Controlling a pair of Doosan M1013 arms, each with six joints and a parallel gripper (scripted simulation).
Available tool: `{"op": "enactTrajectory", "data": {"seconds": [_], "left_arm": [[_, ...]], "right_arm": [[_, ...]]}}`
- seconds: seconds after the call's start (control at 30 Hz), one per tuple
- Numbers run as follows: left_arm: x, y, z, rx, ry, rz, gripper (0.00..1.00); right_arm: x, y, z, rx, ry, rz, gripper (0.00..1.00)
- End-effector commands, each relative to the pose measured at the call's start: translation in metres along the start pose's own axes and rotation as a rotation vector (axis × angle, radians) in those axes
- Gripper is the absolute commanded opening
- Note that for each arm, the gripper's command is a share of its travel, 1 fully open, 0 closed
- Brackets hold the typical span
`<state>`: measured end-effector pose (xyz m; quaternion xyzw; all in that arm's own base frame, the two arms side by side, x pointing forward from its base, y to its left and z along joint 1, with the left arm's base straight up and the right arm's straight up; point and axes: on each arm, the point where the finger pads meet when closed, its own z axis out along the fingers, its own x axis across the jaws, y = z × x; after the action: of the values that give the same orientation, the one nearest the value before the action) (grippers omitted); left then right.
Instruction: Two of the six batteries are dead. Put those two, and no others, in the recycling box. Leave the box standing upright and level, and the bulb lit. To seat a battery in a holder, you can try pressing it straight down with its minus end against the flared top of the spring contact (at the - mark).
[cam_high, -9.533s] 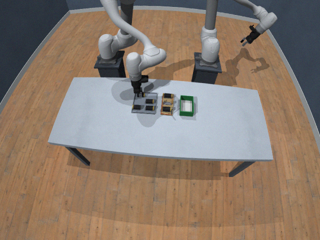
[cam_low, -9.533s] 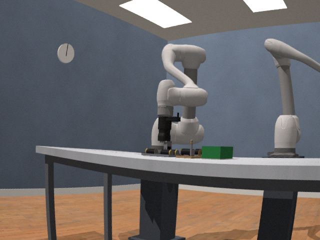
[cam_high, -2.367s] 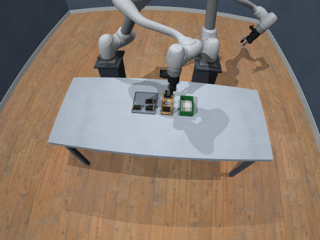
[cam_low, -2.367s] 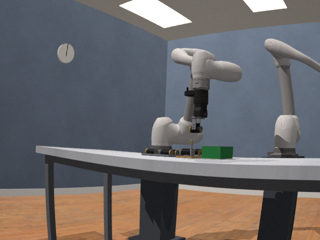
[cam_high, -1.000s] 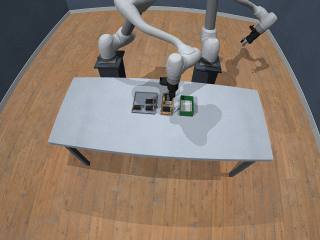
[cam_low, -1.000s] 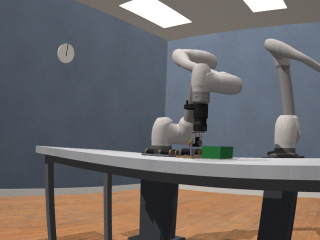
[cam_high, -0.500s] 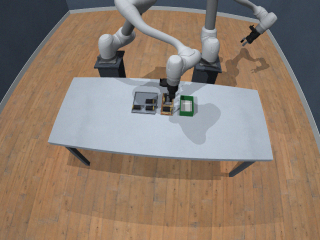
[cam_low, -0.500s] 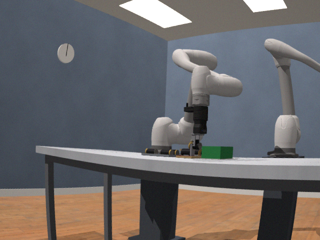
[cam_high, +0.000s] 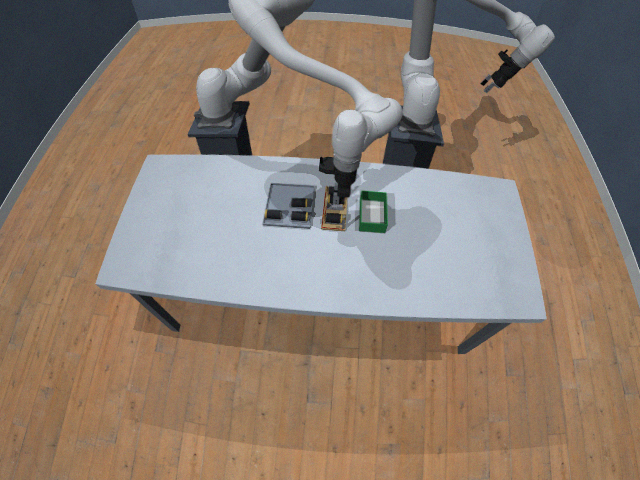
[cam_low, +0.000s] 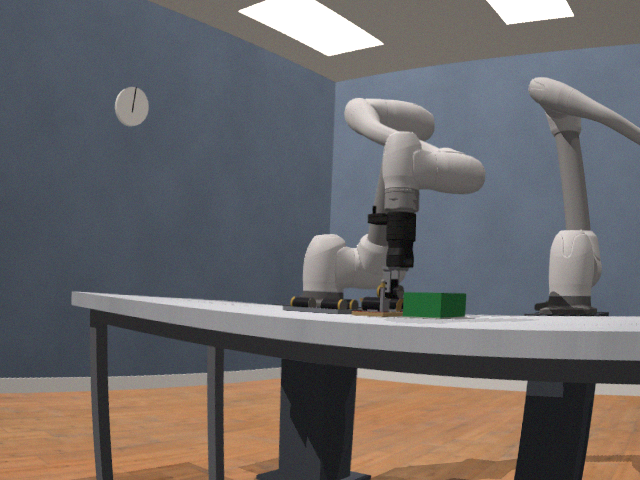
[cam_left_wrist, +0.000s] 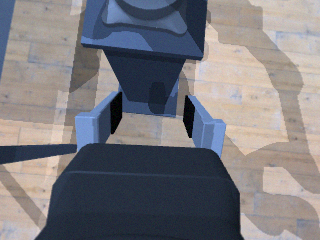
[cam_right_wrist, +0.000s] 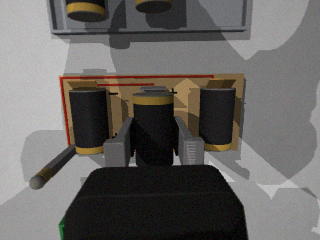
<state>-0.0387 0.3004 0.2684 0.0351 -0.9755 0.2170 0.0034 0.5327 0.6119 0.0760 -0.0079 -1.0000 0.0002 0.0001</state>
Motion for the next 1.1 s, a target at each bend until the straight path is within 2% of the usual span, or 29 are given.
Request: {"op": "enactTrajectory", "data": {"seconds": [0.0, 0.83, 1.07], "left_arm": [[0.000, 0.000, -0.001, -0.001, 0.001, 0.000, 1.00], [0.000, 0.000, -0.001, -0.001, 0.001, 0.000, 1.00], [0.000, 0.000, -0.001, -0.001, 0.001, 0.000, 1.00]], "right_arm": [[0.000, 0.001, -0.002, -0.003, -0.001, 0.001, 0.57], [0.000, 0.001, 0.001, -0.003, -0.001, 0.001, 0.57], [0.000, 0.001, 0.011, -0.003, -0.001, 0.001, 0.57]]}}
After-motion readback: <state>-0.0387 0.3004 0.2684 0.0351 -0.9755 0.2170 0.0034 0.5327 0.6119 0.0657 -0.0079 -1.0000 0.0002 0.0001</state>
